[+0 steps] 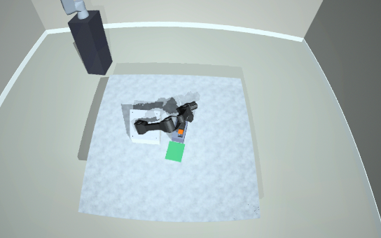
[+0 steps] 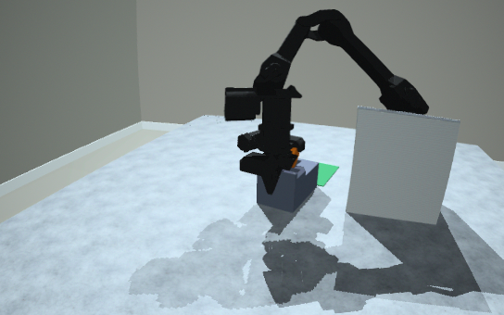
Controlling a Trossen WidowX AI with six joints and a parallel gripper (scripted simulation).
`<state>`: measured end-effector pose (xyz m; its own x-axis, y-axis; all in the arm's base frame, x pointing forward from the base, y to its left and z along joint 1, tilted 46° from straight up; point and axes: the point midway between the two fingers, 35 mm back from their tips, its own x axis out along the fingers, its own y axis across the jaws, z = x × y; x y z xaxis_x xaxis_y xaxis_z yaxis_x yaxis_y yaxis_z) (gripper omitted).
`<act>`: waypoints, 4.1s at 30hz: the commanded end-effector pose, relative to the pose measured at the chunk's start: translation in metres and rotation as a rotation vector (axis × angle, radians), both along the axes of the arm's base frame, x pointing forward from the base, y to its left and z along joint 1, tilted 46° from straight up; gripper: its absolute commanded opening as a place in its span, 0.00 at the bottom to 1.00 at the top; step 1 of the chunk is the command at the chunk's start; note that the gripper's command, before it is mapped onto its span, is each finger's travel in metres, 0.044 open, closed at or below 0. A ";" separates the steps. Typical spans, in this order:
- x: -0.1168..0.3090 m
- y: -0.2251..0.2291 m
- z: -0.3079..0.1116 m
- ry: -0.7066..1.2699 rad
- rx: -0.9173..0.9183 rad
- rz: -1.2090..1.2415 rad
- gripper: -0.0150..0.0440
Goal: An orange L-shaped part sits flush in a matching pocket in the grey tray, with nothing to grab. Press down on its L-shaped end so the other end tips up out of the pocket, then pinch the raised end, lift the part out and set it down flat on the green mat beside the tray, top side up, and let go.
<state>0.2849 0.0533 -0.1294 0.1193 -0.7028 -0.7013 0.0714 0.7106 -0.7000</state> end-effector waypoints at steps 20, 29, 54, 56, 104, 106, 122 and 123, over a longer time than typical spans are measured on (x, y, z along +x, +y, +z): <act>-0.013 0.074 0.076 0.004 -0.003 -0.001 0.56; -0.011 0.077 0.077 -0.009 0.004 0.014 0.56; -0.011 0.077 0.077 -0.009 0.004 0.014 0.56; -0.011 0.077 0.077 -0.009 0.004 0.014 0.56; -0.005 0.024 0.027 0.002 -0.005 0.000 0.56; -0.005 0.021 0.025 0.003 -0.006 -0.001 0.56; -0.002 0.007 0.011 0.003 -0.006 -0.001 0.56; -0.002 0.006 0.010 0.003 -0.006 -0.001 0.56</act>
<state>0.2845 0.0648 -0.1154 0.1213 -0.7002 -0.7036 0.0776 0.7133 -0.6965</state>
